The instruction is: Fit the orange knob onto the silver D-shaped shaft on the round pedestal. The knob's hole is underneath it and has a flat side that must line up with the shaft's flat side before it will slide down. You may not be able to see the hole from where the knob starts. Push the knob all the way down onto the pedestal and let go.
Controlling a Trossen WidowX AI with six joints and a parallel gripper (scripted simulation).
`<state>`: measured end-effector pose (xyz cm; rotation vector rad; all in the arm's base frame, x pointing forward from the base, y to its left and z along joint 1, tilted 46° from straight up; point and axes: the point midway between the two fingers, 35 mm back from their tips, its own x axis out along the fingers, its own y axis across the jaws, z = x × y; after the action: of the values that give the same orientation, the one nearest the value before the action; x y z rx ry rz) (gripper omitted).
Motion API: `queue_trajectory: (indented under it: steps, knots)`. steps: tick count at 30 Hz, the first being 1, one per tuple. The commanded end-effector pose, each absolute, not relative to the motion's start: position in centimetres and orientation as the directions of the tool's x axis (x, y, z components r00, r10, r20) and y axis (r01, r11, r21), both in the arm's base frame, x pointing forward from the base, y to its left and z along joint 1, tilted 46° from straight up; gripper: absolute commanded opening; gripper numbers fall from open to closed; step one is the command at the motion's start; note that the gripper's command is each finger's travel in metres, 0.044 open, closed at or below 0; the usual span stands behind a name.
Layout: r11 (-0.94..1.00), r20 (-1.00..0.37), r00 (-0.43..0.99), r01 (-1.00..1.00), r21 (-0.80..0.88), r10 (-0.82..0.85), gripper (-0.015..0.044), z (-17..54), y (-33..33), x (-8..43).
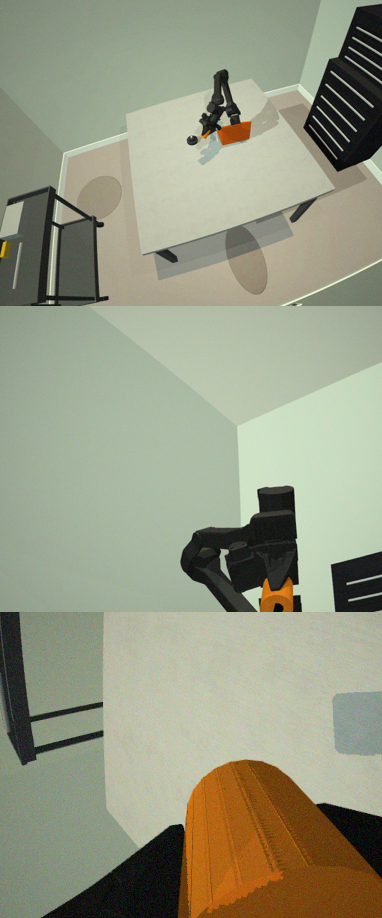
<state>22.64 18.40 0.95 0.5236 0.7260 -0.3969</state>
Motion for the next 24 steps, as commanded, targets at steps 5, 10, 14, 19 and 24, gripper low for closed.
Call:
queue_trajectory:
  steps: [5, 10, 14, 19, 24]
  knots:
    - [0.804, -0.705, 0.695, 0.497, 0.326, -0.144, 0.0000, 1.09, 18.53, 22.58]
    - [0.804, -0.705, 0.695, 0.497, 0.326, -0.144, 0.0000, 1.09, 18.53, 22.58]
    - [0.804, -0.705, 0.695, 0.497, 0.326, -0.144, 0.0000, 1.09, 18.53, 22.58]
    - [0.804, -0.705, 0.695, 0.497, 0.326, -0.144, 0.0000, 1.09, 18.53, 22.58]
    - [0.804, -0.705, 0.695, 0.497, 0.326, -0.144, 0.0000, 1.09, 18.53, 22.58]
